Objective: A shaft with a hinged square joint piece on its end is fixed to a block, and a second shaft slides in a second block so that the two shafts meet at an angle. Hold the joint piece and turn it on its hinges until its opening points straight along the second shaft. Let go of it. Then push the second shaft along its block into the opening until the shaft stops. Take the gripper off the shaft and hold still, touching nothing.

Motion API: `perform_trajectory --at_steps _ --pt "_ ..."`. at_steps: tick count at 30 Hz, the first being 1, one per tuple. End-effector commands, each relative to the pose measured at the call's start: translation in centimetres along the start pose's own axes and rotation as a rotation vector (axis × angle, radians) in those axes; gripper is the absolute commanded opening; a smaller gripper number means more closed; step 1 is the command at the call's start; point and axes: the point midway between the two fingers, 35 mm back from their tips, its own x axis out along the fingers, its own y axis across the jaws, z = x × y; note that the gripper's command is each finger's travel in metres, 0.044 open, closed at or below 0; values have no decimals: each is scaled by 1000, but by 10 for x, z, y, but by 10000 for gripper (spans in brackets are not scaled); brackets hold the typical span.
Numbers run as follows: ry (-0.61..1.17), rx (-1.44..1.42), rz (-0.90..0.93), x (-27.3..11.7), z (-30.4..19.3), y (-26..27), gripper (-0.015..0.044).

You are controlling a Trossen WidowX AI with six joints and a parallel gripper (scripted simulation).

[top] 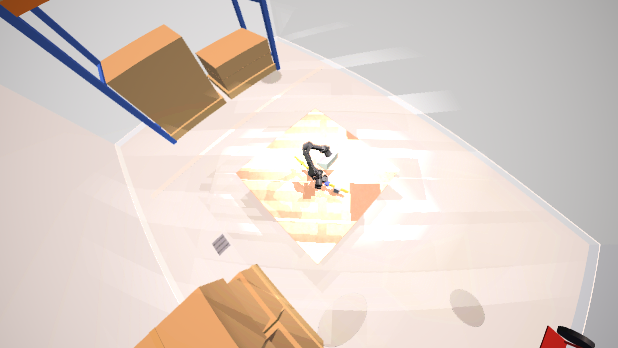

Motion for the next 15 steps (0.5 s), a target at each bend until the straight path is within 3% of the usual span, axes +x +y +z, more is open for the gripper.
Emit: perform_trajectory --at_steps 1,15 --pt "-43 75 -3 2 0 3 0" --pt "-166 284 -31 8 0 13 0"
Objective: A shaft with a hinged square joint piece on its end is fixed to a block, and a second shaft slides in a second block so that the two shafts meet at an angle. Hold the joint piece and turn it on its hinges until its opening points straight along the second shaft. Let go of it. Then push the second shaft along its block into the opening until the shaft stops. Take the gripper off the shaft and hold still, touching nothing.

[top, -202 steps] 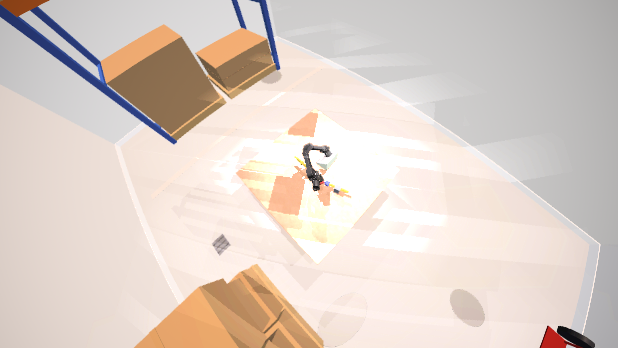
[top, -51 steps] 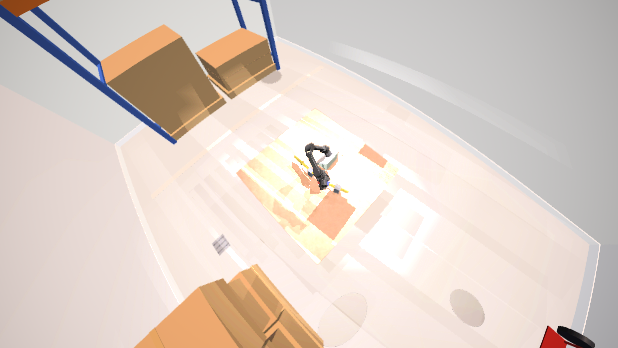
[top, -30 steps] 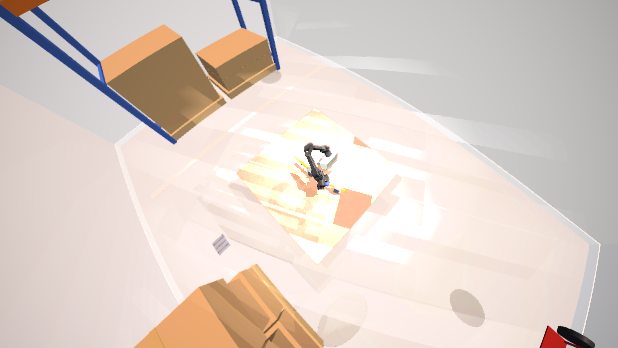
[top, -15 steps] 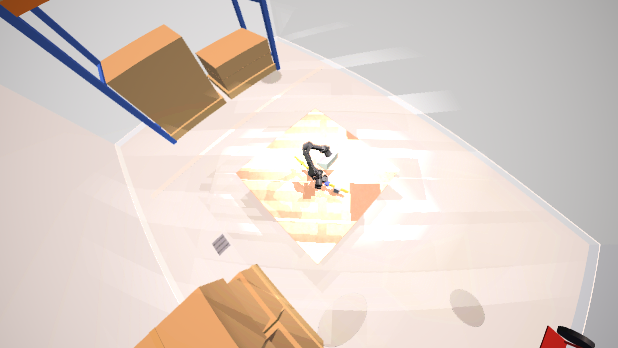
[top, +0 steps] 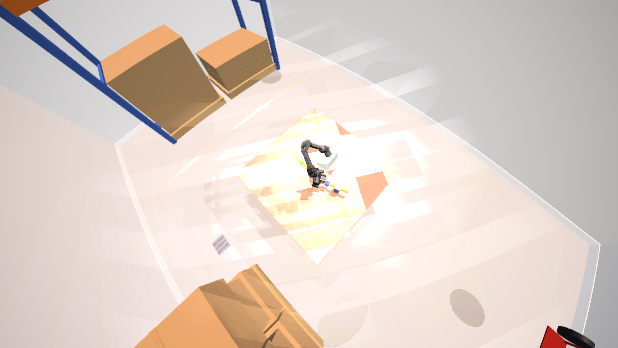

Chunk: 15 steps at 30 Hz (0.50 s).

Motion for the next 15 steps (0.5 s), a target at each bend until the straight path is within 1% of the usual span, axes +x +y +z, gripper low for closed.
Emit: perform_trajectory --at_steps 1,7,15 --pt "-43 73 -13 2 0 3 0" --pt "-97 163 -35 5 0 8 0" --pt "-104 170 -38 5 0 8 0"
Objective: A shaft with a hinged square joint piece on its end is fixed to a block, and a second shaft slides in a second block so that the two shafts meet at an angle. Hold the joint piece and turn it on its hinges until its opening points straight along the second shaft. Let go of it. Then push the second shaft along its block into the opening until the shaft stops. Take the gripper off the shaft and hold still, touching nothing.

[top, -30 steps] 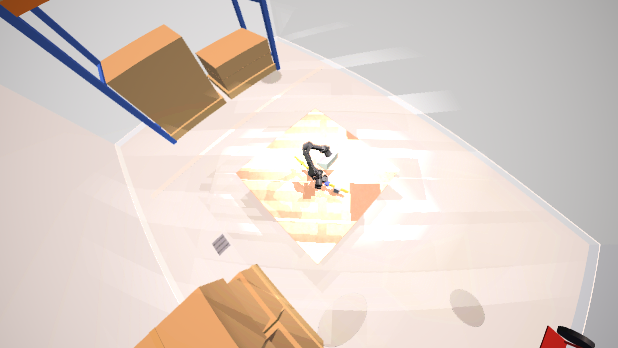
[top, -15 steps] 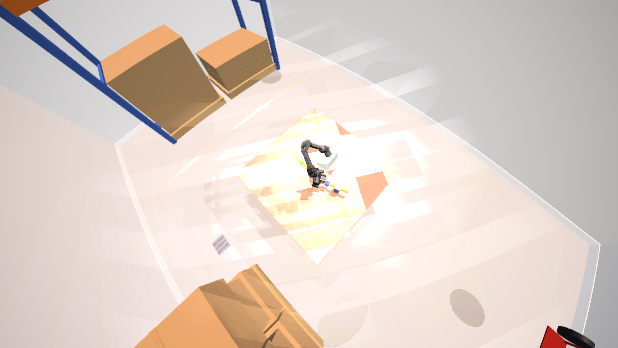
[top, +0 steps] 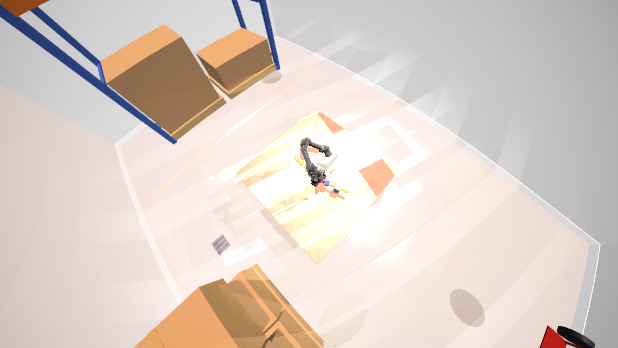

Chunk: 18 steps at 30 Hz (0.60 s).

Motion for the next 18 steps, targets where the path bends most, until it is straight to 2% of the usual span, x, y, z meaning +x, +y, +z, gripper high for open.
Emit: perform_trajectory --at_steps 1,18 --pt "-12 20 -5 1 0 1 0" --pt "-11 11 -6 0 0 1 0"
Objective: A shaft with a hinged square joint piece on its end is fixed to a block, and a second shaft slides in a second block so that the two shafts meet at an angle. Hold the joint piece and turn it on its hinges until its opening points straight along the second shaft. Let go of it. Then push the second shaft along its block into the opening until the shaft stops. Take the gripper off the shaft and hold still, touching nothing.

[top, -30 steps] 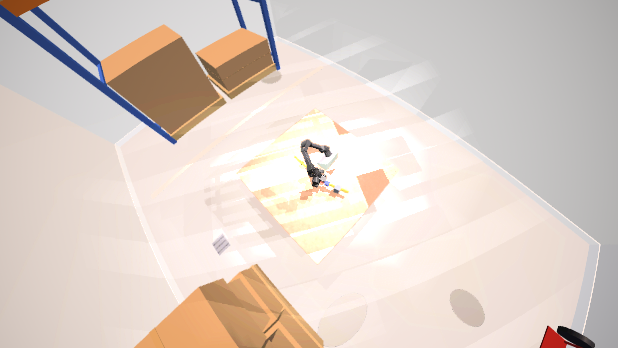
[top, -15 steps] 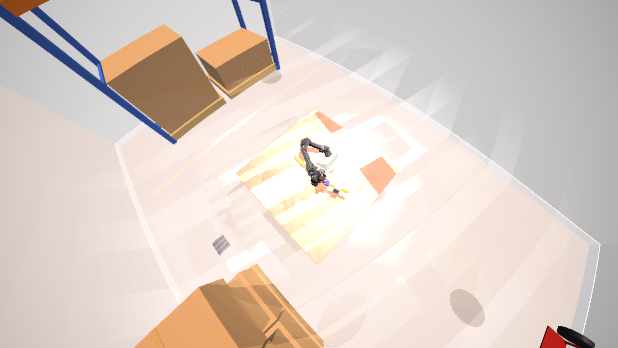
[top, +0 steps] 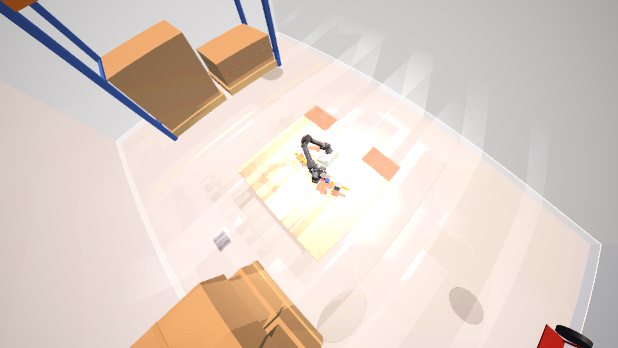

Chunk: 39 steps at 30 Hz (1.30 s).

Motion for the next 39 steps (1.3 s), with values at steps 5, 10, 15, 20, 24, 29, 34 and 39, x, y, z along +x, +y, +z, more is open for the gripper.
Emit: perform_trajectory --at_steps 5,10,15,20,24,29,34,39 --pt "0 0 0 0 0 0 0" --pt "0 0 0 0 0 0 79" --pt "0 0 0 0 0 0 147" --pt "0 0 0 0 0 0 278" --pt "0 0 0 0 0 0 383" --pt "0 0 0 0 0 0 440" --pt "0 0 0 0 0 0 440" --pt "0 0 0 0 0 0 440"
